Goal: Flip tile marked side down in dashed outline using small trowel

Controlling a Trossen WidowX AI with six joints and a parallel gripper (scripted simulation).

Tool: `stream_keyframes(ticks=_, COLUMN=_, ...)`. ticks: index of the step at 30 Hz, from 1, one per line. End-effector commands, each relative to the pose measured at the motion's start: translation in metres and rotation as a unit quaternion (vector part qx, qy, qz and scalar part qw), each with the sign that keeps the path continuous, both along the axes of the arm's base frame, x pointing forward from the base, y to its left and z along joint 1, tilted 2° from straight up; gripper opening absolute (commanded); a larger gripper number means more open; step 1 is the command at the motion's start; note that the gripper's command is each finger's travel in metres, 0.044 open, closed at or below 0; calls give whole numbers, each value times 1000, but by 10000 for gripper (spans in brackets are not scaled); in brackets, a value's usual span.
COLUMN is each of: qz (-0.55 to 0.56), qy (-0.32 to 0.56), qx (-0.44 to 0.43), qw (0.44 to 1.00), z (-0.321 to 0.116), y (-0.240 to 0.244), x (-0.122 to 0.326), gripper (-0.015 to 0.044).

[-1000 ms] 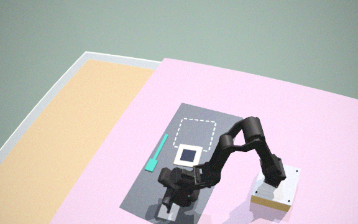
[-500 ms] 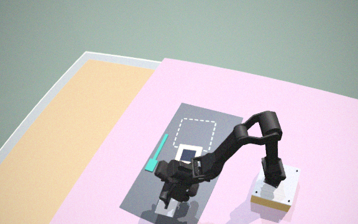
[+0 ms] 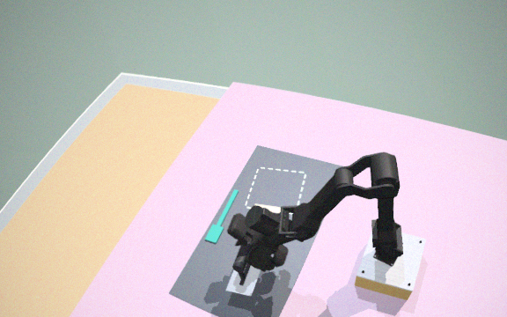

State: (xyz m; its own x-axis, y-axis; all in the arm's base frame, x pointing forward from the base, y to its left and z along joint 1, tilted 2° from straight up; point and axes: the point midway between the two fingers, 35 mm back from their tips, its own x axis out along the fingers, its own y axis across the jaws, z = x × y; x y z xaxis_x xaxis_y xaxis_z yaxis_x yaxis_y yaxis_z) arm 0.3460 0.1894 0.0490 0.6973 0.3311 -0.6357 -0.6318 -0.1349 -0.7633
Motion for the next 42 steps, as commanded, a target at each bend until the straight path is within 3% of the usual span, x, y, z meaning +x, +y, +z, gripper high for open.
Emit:
stream_keyframes(ticks=1, qz=9, qy=-9, qx=14, qw=1000, z=6, y=-3, x=2, gripper=0)
stream_keyframes(ticks=42, qz=9, qy=-9, qx=13, qw=1000, z=-35, y=-14, x=7, gripper=0)
